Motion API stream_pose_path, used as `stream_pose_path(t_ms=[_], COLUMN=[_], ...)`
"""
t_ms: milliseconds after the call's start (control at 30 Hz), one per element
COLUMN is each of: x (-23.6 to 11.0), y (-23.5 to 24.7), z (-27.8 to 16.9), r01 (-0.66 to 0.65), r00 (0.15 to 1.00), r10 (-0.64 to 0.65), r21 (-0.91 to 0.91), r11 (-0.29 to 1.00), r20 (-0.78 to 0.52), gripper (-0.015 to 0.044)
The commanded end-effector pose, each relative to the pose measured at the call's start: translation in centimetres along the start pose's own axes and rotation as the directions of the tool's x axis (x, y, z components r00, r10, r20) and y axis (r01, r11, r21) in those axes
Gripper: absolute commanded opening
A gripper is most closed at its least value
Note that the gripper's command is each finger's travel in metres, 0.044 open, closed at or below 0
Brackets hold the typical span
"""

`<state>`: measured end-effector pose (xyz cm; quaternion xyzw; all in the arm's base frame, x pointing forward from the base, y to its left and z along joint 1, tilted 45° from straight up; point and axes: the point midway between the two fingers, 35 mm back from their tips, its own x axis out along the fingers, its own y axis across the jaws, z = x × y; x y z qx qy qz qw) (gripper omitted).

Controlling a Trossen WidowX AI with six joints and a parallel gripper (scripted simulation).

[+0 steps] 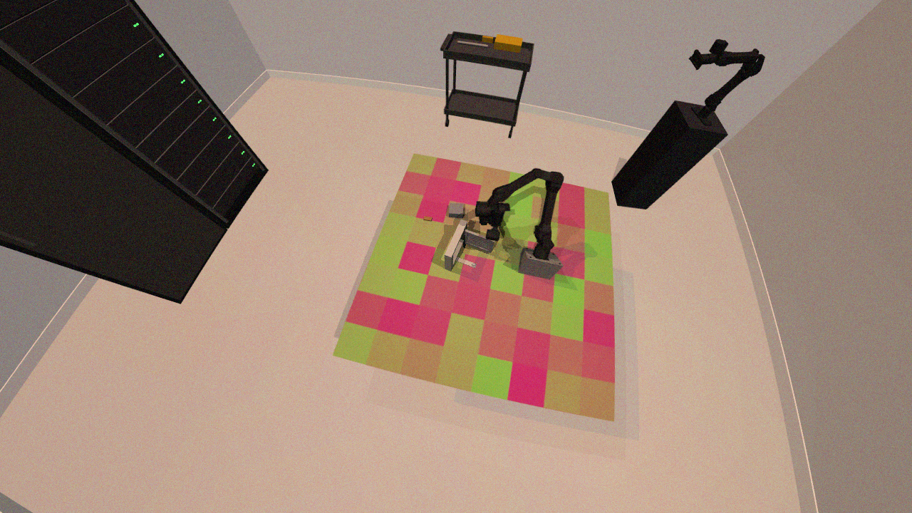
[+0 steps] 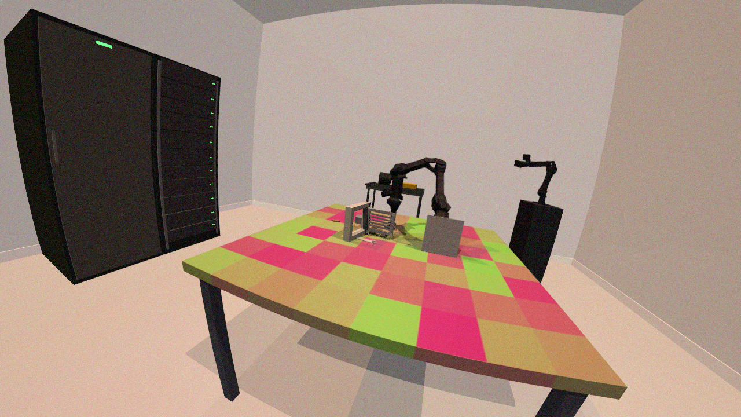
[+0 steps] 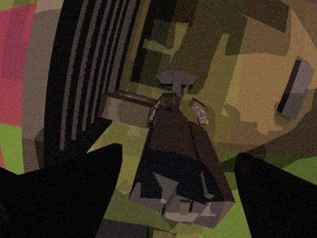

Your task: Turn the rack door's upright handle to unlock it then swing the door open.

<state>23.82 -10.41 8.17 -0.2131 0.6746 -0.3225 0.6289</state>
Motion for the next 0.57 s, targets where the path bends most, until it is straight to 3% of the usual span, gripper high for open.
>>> stream_pose_path(t_ms=[0, 533], x=[-0.7, -3.3], y=[0.0, 0.1], z=[0.1, 0.1], r01=[-0.005, -0.006], r00=[1.000, 1.000], r10=[0.005, 0.006], r21=[0.004, 0.007], r11=[1.000, 1.000], r20=[-0.001, -0.001], gripper=[0.0284, 0.0284])
